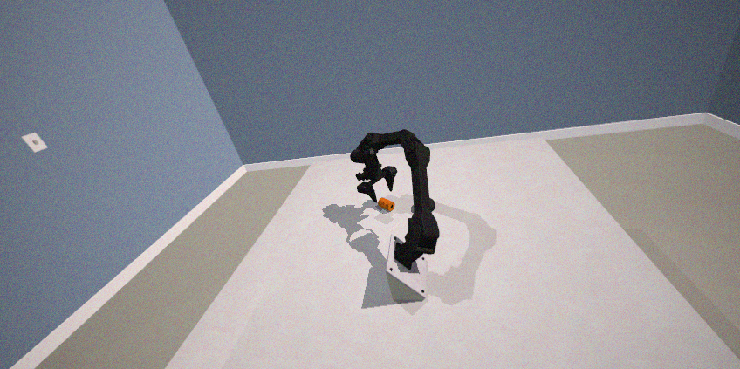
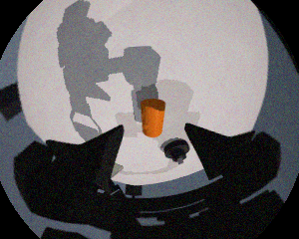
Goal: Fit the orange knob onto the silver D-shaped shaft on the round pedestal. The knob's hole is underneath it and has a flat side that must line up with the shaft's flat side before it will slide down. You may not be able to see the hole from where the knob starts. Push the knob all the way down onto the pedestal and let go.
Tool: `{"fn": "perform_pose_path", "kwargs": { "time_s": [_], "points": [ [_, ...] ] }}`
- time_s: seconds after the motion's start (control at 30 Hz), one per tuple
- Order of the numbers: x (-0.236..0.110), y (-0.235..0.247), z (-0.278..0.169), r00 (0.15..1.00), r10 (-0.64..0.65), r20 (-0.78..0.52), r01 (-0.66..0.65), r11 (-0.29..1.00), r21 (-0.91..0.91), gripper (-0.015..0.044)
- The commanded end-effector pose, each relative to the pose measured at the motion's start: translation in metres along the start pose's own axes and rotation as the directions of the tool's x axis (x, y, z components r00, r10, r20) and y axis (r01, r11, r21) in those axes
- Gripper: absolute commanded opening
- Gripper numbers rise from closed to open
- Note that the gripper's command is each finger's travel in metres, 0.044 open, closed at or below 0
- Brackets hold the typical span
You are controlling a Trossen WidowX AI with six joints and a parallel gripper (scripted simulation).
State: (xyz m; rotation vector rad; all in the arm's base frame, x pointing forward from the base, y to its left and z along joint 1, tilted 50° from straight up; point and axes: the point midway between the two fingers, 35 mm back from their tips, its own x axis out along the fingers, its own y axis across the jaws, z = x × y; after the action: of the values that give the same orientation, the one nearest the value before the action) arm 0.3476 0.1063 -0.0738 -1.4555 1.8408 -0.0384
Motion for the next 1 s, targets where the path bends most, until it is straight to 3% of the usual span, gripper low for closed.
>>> {"fn": "perform_pose_path", "kwargs": {
  "time_s": [0.0,0.9,0.97],
  "points": [
    [0.004,0.001,0.002,1.000,-0.010,0.005,0.010,1.000,-0.009,0.0440],
    [0.045,0.001,0.009,1.000,-0.011,0.004,0.011,1.000,-0.008,0.0440],
    [0.045,0.001,0.009,1.000,-0.011,0.004,0.011,1.000,-0.008,0.0387]
  ]
}}
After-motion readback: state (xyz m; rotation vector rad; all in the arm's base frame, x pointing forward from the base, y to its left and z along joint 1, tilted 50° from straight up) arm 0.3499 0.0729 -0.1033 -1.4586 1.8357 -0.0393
